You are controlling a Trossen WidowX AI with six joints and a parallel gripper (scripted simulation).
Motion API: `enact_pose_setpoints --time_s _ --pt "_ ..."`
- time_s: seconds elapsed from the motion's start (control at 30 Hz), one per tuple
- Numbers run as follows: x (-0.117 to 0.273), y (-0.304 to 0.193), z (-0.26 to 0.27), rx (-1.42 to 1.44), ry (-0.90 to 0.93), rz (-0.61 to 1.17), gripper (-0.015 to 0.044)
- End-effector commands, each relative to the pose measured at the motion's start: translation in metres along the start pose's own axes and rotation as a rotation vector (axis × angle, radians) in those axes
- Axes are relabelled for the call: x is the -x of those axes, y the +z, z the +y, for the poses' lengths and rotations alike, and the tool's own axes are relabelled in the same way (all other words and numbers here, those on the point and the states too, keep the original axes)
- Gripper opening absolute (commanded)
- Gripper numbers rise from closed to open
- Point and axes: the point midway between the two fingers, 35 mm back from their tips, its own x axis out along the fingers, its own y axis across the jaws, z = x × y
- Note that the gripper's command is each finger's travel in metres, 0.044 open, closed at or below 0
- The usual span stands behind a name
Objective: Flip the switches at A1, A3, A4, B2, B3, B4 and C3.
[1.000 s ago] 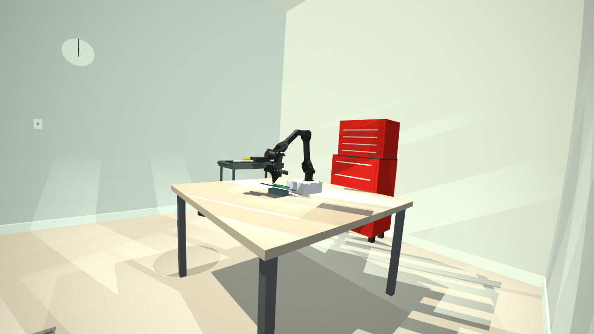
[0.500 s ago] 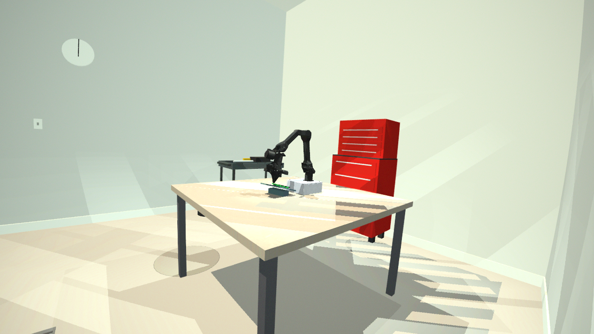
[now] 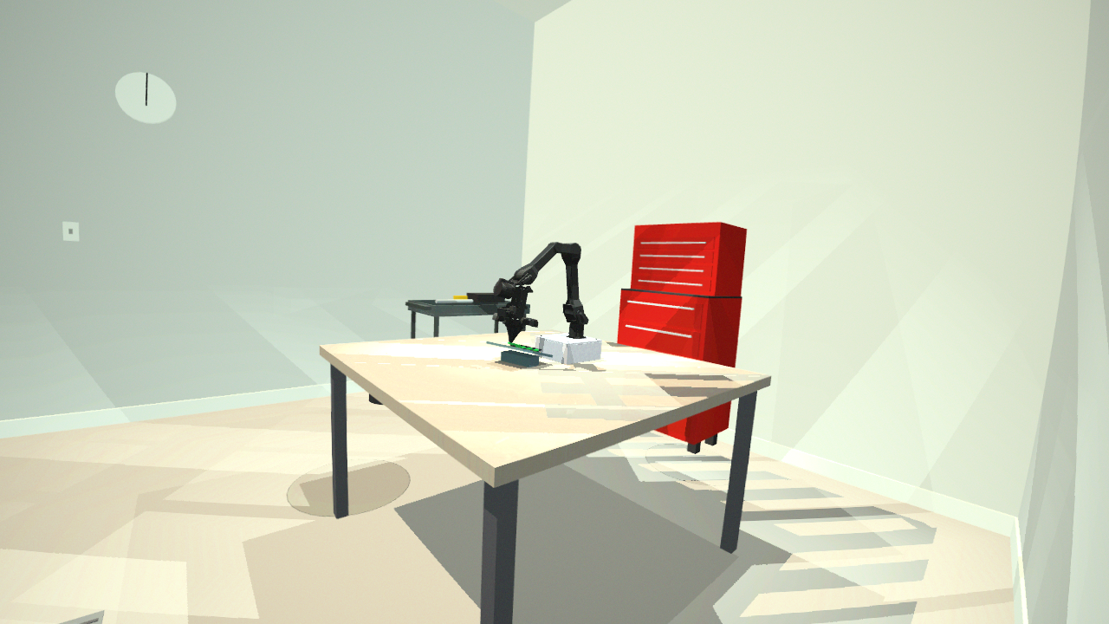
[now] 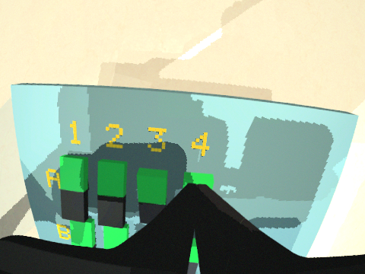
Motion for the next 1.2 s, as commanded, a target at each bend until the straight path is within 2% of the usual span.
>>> enact_pose_setpoints --time_s 0.0,0.8,0.87,1.0,1.17 --pt "-0.001 0.000 -0.001 -0.004 -0.004 0.000 0.0000" --pt "-0.004 0.000 -0.001 -0.004 -0.004 0.000 0.0000" --pt "0.007 0.001 0.000 -0.001 -0.001 -0.004 0.0000" --pt "0.058 -0.002 0.000 -0.004 -0.004 -0.024 0.0000" --pt "0.061 -0.002 0.000 -0.004 -0.004 -0.025 0.0000"
